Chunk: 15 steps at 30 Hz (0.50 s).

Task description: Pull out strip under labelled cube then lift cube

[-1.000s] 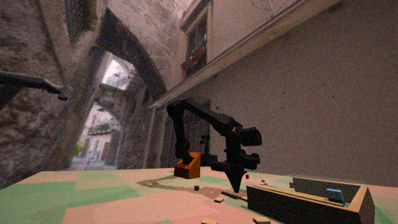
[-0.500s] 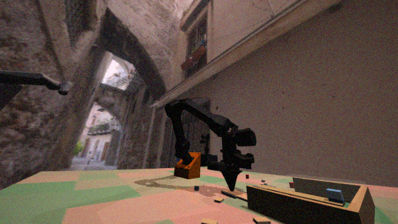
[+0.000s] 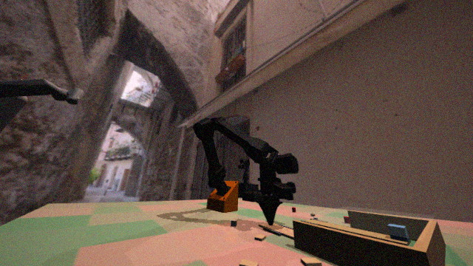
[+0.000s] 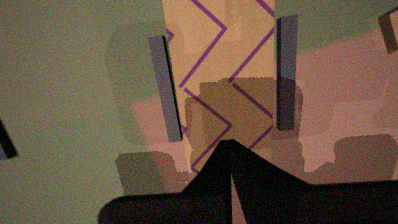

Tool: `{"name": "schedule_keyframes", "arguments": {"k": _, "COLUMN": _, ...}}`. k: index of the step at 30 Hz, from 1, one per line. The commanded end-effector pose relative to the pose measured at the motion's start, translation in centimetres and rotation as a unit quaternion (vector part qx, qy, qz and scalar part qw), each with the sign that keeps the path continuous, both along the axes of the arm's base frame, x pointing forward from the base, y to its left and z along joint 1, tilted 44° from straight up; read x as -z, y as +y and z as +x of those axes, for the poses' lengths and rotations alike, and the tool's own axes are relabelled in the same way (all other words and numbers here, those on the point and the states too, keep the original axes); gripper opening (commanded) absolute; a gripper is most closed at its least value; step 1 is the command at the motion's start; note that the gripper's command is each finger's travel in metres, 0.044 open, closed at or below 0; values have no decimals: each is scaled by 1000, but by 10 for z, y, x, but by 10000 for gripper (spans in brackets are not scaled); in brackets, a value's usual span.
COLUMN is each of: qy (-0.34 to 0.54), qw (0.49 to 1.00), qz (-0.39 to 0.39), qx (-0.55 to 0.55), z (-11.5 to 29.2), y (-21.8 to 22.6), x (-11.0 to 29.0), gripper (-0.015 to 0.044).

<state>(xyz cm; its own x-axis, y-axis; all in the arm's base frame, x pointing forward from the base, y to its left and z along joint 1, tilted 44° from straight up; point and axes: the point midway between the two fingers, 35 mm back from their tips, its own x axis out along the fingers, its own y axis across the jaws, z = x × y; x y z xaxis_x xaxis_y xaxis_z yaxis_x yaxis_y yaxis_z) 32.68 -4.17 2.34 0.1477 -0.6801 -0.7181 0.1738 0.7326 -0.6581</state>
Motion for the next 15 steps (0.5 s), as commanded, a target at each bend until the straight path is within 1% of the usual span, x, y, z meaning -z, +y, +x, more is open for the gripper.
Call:
{"name": "schedule_keyframes", "arguments": {"k": 1, "qy": 10, "qw": 1000, "qz": -2, "qx": 6, "z": -13, "y": -4, "x": 6, "gripper": 0}}
{"name": "schedule_keyframes", "arguments": {"k": 15, "qy": 11, "qw": 1000, "qz": -2, "qx": 6, "z": -34, "y": -4, "x": 11, "gripper": 0}}
